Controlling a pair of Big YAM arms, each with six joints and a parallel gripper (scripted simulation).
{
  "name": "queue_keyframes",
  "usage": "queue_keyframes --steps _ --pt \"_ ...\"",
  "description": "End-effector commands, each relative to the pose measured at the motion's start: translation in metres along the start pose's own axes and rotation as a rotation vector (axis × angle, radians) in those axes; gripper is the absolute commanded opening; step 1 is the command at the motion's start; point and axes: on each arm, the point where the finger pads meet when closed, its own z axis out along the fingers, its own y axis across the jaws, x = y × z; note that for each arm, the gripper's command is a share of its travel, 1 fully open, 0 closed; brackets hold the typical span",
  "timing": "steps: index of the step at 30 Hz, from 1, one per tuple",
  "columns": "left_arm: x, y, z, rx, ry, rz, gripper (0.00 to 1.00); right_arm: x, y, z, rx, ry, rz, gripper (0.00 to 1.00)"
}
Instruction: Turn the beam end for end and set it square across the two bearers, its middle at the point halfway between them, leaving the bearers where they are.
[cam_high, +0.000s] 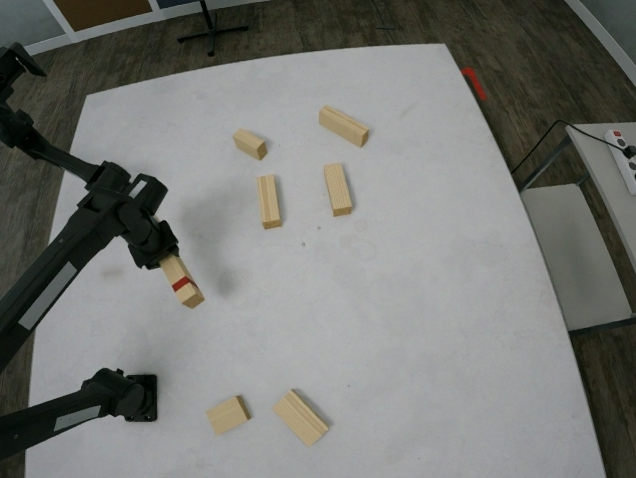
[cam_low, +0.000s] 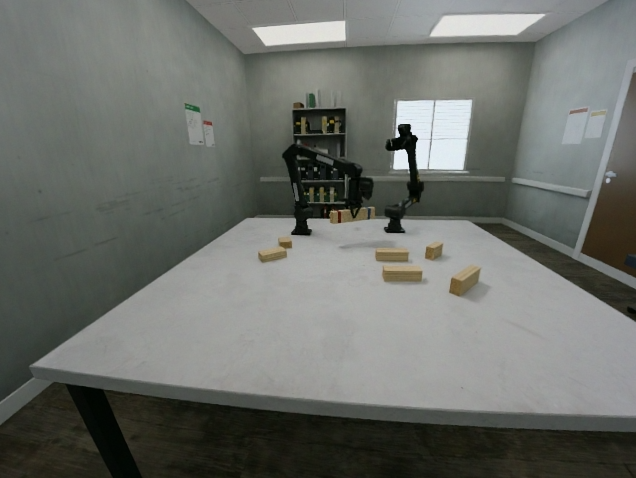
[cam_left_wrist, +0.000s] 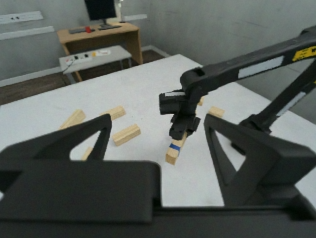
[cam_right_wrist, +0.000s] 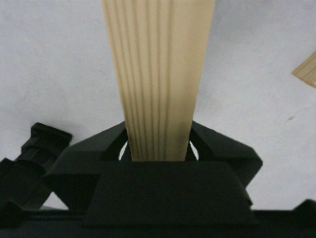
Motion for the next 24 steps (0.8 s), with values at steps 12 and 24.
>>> queue_keyframes --steps 12,24 --pt "-0.003 -0.004 -0.015 0.031 -0.017 -0.011 1.0 -0.016 -0.024 0.066 0.026 -0.016 -0.01 0.33" --pt "-0.003 -0.004 -0.015 0.031 -0.017 -0.011 1.0 -0.019 -0.014 0.124 0.027 -0.017 -0.01 0.33"
